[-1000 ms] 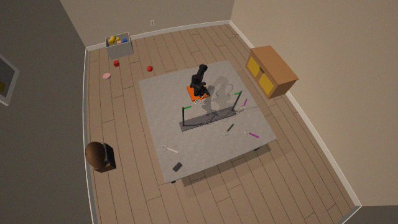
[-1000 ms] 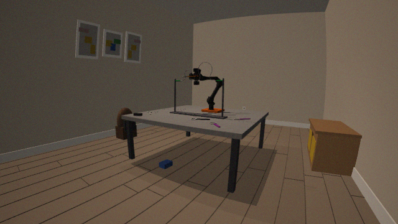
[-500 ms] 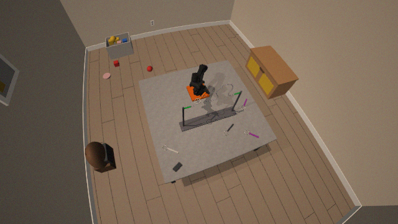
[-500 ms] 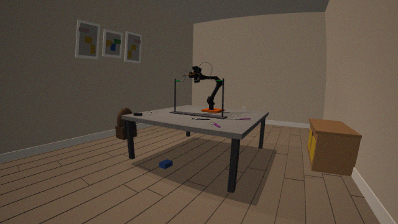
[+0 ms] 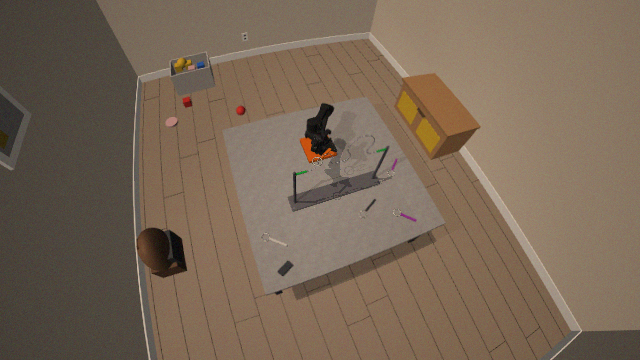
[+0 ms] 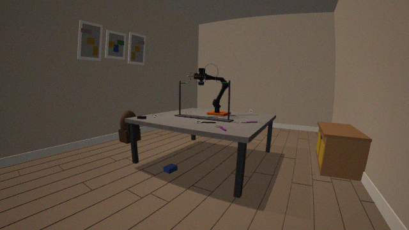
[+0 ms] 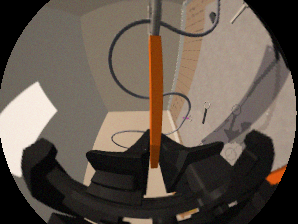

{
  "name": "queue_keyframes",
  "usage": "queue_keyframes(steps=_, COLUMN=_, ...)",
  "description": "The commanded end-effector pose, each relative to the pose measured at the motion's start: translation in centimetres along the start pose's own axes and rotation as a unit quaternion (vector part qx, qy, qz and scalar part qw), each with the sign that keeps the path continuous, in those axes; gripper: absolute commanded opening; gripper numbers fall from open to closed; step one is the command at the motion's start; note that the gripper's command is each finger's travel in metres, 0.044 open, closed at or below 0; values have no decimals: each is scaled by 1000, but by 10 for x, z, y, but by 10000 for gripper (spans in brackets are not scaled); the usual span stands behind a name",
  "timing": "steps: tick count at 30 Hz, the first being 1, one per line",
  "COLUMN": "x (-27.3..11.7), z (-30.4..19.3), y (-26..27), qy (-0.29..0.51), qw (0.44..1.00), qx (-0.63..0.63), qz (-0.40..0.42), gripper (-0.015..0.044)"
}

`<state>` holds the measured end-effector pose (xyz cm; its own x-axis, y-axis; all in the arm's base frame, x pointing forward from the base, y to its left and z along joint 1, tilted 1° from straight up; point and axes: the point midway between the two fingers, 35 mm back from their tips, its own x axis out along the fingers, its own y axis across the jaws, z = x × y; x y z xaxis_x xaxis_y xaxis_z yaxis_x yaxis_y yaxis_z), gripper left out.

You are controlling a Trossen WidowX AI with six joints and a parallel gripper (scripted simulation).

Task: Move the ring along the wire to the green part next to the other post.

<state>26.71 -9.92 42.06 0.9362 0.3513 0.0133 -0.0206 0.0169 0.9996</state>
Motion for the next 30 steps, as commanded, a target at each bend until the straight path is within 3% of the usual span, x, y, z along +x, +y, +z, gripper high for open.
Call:
queue_keyframes(steps=1, x=0, z=0, y=-3, qy=2, qw=999, qx=-35, qz=-18, gripper=-150)
queue_keyframes(steps=30, x=-8, z=14, y=-41, qy=3, qw=932, qx=-314, qz=-181, gripper=-150)
